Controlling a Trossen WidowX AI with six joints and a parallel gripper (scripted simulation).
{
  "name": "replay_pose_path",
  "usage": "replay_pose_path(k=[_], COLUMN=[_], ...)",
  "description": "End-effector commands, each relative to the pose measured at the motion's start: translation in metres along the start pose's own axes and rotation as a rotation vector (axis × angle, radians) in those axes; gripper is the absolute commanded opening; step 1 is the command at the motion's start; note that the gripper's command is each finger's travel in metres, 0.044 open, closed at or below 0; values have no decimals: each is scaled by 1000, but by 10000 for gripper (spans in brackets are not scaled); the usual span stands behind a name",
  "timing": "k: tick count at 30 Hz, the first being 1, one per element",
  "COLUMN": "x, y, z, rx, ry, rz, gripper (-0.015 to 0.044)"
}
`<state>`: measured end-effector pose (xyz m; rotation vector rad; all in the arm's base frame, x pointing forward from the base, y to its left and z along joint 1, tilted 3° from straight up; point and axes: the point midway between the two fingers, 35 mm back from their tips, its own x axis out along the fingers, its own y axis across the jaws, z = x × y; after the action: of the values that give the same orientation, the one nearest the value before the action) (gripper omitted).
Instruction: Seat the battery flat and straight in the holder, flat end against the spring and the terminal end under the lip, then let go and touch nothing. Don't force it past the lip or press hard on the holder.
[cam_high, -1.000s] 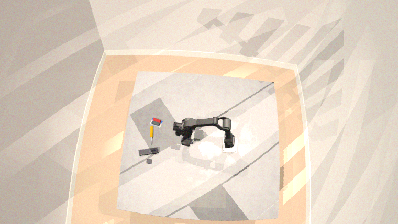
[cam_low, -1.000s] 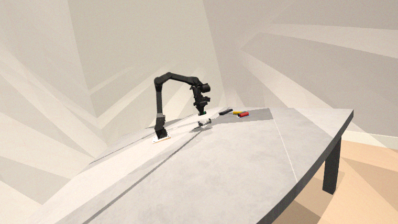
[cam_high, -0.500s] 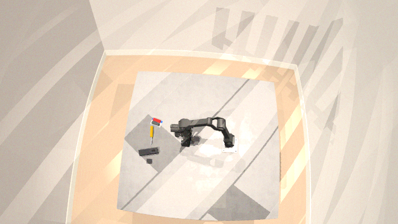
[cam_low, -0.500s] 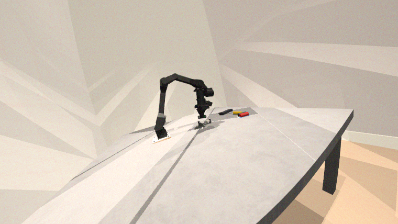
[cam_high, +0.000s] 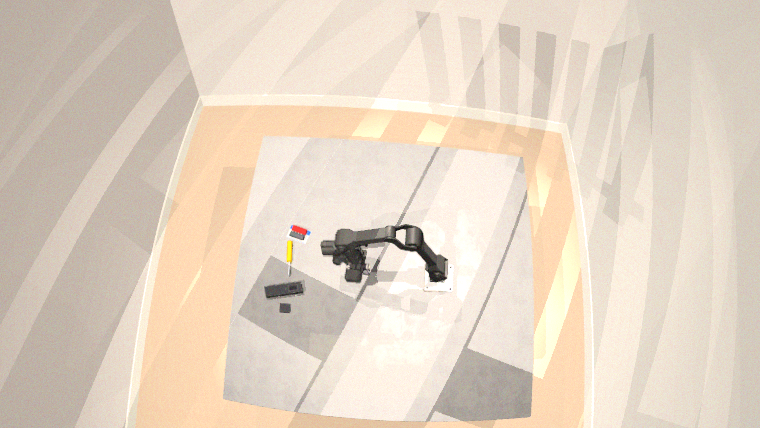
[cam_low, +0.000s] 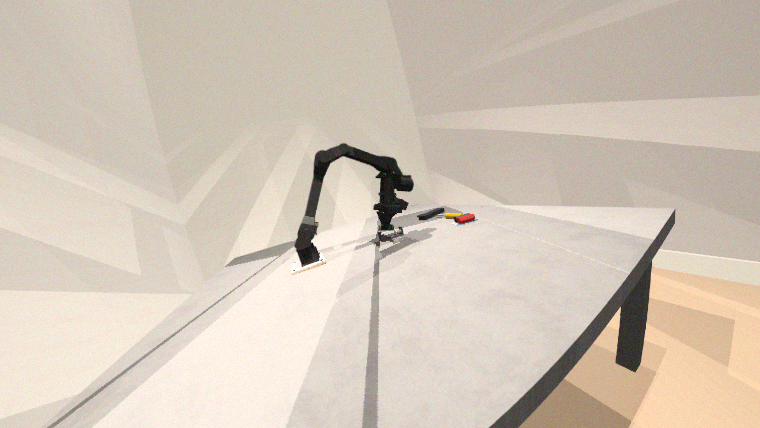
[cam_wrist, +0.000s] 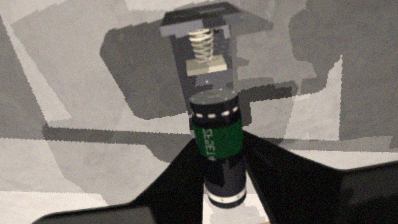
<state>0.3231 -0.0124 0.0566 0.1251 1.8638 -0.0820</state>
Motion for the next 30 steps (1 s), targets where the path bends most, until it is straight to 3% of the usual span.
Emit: replay_pose_path(k=[1,30], x=[1,12], y=[1,1], z=[2,12], rx=[-2,0], ry=[27,217], rz=[3,0], gripper=[83,83])
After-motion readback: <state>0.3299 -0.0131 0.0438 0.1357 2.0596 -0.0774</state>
